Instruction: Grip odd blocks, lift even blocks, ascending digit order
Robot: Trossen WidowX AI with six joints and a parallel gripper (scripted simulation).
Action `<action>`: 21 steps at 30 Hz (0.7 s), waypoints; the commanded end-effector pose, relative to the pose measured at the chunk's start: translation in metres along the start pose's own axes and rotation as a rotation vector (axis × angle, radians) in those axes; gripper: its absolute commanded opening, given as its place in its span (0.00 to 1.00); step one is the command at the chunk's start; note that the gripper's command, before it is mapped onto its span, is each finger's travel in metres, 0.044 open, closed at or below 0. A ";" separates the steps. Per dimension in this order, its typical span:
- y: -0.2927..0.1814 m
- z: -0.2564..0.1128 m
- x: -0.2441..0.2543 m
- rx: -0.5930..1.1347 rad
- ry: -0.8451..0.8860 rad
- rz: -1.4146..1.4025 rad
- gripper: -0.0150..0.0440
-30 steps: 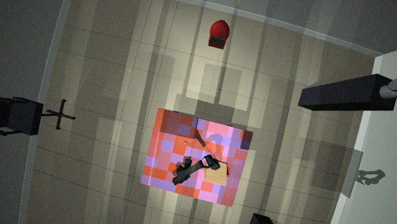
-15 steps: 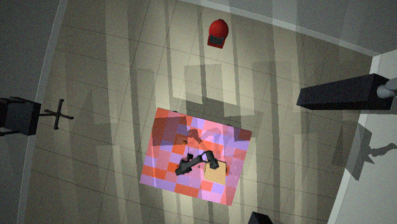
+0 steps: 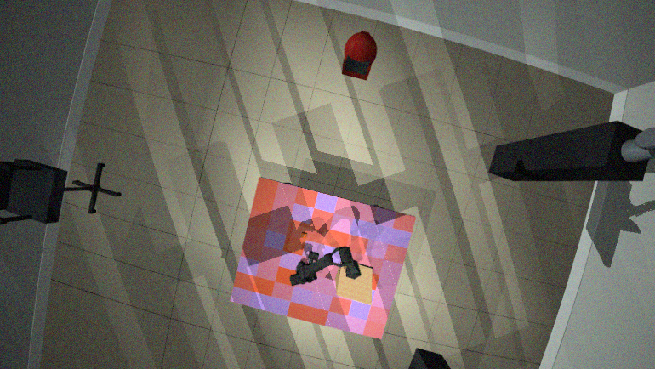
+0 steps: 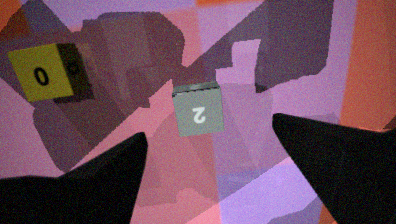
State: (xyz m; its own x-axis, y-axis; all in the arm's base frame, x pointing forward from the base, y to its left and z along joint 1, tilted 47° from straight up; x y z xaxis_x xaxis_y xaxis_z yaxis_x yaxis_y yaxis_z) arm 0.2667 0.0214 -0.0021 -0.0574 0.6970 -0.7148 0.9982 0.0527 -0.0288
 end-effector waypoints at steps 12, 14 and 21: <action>-0.001 0.022 -0.001 -0.001 -0.008 -0.006 0.93; -0.001 0.022 -0.001 -0.001 -0.008 -0.006 0.84; -0.001 0.022 -0.001 -0.001 -0.008 -0.006 0.53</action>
State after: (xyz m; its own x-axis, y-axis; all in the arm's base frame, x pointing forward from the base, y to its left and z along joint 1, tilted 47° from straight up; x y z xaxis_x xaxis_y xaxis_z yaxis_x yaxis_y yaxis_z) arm 0.2655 0.0052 -0.0169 -0.0595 0.6948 -0.7168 0.9981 0.0528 -0.0317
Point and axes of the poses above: the point midway between the two fingers, 35 mm back from their tips, its own z axis out along the fingers, its own x axis across the jaws, y = z × x, the point moved 1 cm from there along -z, back along the fingers, and after that the axes turned 1 degree about -z, right-handed, at the moved point
